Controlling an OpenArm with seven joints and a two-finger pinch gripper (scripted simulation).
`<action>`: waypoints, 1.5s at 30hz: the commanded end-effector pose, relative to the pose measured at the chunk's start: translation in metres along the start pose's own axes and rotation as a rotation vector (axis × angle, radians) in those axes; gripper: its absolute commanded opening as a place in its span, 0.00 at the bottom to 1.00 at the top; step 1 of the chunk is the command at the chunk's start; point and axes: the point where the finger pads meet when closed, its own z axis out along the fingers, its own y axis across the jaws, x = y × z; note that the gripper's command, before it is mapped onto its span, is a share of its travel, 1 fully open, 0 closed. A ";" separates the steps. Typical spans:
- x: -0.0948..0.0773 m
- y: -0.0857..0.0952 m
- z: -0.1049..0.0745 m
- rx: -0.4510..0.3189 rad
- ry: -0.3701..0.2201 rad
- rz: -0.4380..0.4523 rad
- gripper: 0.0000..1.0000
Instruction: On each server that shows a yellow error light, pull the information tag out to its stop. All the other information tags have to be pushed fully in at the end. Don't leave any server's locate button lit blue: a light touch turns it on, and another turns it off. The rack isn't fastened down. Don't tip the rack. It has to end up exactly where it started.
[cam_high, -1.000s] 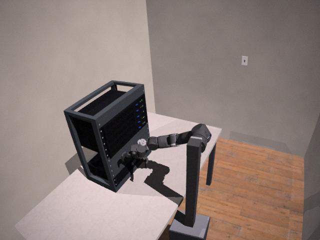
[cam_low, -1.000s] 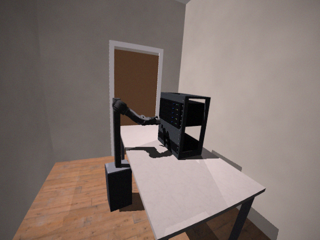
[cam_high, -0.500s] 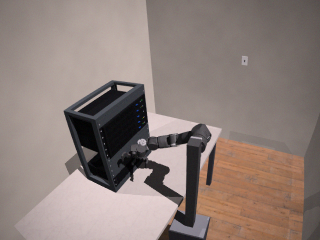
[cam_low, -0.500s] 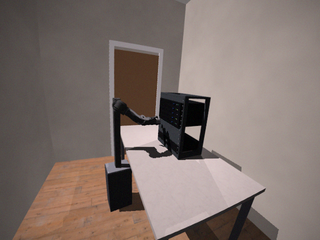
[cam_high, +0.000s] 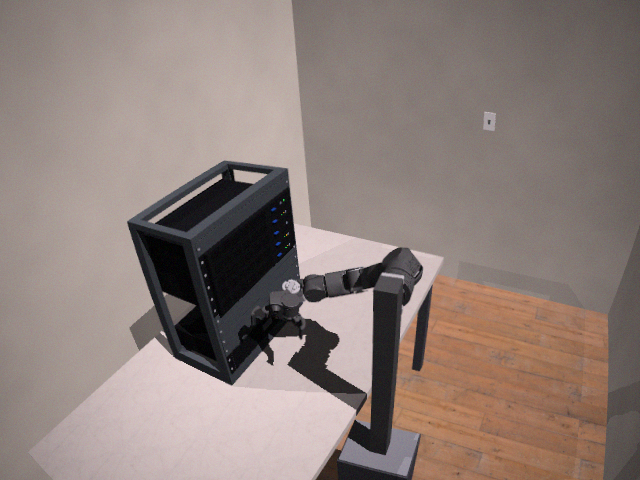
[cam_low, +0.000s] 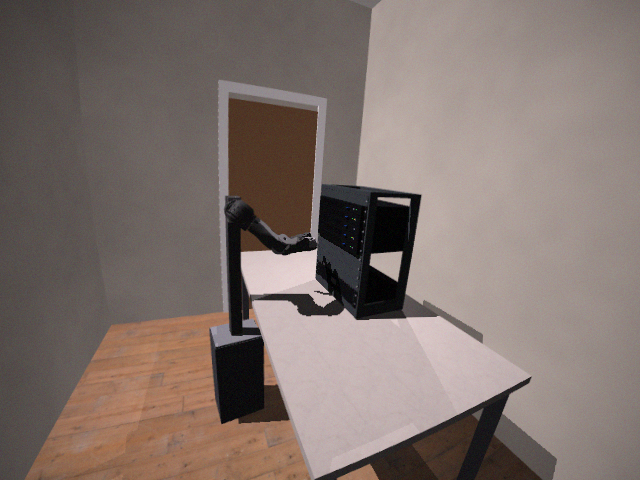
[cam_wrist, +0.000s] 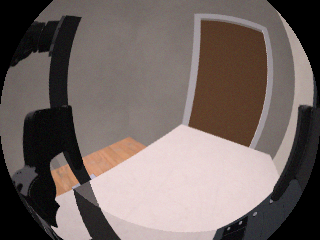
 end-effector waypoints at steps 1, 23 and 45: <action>0.000 -0.005 0.004 -0.029 -0.016 0.019 1.00; 0.020 -0.077 0.020 -0.038 -0.017 0.012 1.00; 0.006 -0.068 -0.004 -0.178 -0.115 0.021 1.00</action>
